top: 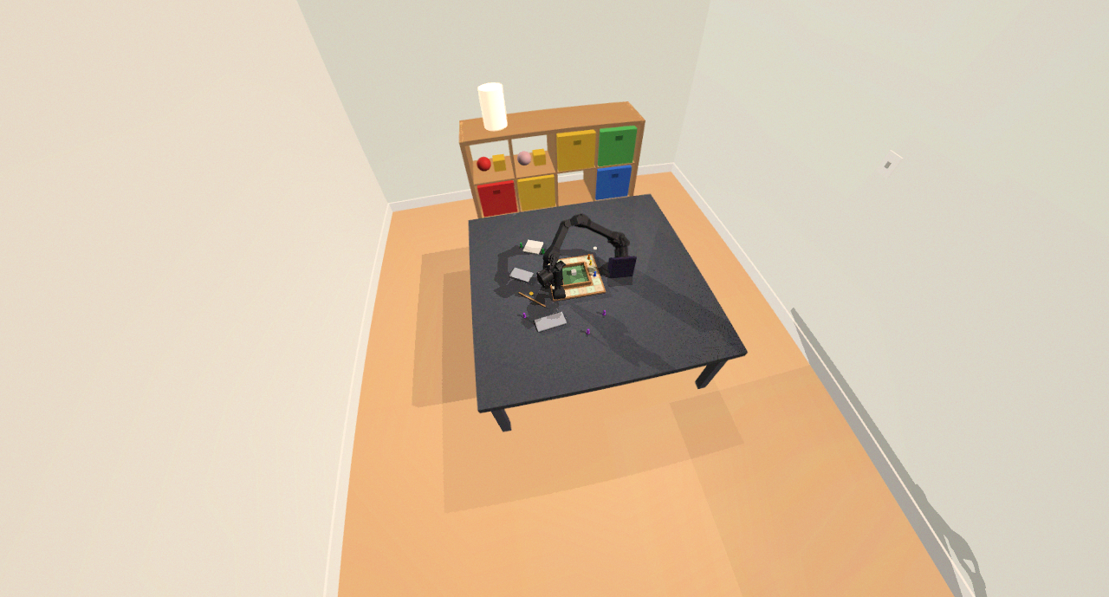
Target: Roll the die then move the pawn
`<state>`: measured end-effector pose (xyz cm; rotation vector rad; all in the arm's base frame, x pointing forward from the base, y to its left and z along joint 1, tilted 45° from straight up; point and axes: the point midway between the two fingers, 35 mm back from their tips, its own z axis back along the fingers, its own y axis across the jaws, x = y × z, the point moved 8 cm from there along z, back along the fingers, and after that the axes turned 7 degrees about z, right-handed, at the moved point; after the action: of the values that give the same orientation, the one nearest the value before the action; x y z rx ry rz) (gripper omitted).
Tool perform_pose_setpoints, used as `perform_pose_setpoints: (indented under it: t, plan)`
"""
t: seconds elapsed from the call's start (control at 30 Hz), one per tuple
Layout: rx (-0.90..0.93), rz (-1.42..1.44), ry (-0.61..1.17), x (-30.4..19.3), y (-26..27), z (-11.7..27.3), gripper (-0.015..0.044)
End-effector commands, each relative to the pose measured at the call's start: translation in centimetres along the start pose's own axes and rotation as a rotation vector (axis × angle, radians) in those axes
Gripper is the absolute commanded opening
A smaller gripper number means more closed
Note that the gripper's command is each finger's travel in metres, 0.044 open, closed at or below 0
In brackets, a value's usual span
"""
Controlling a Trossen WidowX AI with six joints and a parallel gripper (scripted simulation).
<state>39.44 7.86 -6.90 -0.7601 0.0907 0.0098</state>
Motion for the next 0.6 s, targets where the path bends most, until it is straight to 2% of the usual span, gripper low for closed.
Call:
perform_pose_setpoints:
  t: [0.0,0.07,0.17,0.27,0.37,0.57]
  plan:
    - [0.0,-0.001,0.0,0.0,0.0,0.0,0.0236]
    - [-0.001,0.001,0.001,0.1,0.0,1.1,0.0289]
    - [-0.006,0.007,0.006,0.1,0.1,4.8,0.0368]
    - [-0.006,0.008,0.006,0.1,0.1,5.0,0.044]
    - [-0.005,0.01,0.006,-0.6,-0.2,5.7,0.044]
    - [0.003,0.032,0.007,-7.2,-2.9,10.7,0.044]
